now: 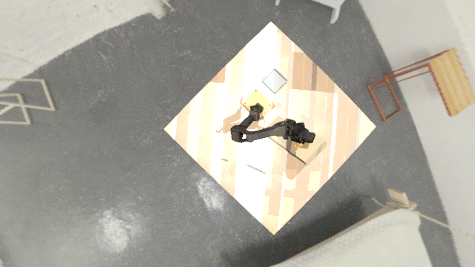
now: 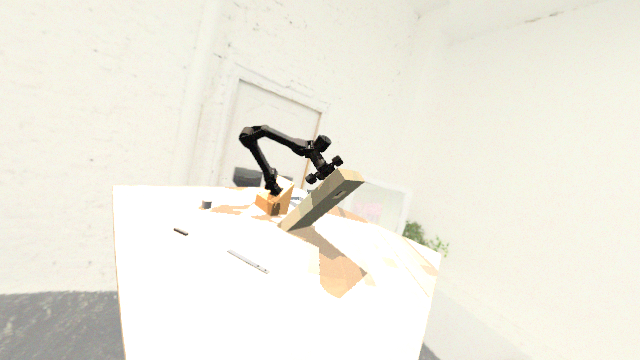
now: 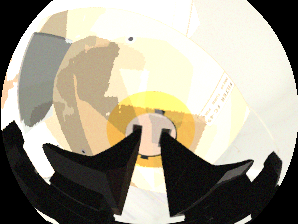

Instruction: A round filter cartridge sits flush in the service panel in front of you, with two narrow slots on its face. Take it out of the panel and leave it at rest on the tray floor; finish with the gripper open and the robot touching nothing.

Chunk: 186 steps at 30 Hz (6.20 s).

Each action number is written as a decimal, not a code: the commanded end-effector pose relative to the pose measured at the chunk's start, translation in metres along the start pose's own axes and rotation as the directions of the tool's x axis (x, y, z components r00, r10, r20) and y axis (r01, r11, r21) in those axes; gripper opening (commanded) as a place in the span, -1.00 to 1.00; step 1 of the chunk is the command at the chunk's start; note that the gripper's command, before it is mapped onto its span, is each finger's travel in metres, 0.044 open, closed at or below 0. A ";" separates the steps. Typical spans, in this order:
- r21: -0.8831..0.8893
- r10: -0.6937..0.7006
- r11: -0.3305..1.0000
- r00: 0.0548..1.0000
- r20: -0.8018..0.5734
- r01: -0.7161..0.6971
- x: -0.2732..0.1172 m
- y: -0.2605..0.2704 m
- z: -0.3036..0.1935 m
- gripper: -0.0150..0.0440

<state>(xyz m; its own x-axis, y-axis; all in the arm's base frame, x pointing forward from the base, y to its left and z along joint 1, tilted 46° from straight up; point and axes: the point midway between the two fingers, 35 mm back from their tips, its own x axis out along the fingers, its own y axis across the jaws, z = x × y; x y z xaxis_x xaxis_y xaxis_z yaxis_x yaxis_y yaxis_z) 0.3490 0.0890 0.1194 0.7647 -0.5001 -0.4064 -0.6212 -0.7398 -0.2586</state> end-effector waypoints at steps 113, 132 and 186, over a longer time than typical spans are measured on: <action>0.986 0.001 -0.166 1.000 0.003 -0.003 0.014 0.000 0.001 -0.49; 0.986 0.001 -0.166 1.000 0.003 -0.003 0.014 0.000 0.001 -0.49; 0.986 0.004 -0.164 1.000 0.008 -0.007 -0.066 0.000 0.003 -0.49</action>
<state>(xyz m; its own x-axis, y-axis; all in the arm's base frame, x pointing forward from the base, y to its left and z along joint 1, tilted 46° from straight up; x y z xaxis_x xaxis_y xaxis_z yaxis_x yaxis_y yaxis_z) 0.3042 0.1198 0.1347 0.7543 -0.5004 -0.4251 -0.0889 0.5637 -0.8212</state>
